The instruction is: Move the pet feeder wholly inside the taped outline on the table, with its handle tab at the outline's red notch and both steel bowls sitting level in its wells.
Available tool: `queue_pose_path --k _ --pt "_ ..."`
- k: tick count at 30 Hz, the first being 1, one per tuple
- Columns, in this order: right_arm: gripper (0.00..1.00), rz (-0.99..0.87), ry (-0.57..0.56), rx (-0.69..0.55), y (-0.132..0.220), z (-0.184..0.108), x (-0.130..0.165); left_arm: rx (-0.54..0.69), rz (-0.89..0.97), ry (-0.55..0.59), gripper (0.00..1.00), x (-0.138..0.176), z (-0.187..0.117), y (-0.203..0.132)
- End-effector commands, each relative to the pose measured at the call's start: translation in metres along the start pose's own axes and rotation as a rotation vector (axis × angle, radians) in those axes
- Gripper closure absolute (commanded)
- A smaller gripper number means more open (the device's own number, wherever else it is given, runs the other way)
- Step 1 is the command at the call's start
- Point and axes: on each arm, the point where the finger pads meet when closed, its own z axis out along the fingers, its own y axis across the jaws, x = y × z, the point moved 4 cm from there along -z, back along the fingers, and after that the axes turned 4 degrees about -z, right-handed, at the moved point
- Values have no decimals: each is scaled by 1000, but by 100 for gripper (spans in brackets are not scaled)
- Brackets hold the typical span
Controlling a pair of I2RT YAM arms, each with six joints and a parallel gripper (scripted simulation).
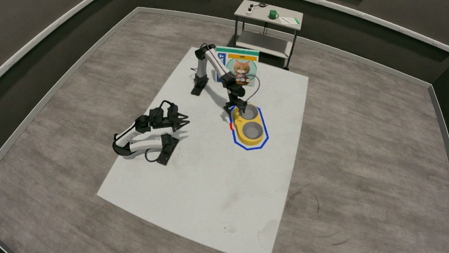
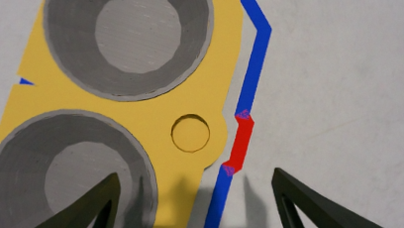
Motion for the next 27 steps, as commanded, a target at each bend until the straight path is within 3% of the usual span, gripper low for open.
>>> queue_pose_path --k 1,27 --pt "66 2 68 -19 3 2 18 -138 -169 7 0 -6 -26 -1" --pt "66 1 69 -21 3 2 18 -144 -181 10 0 -3 -24 -7"
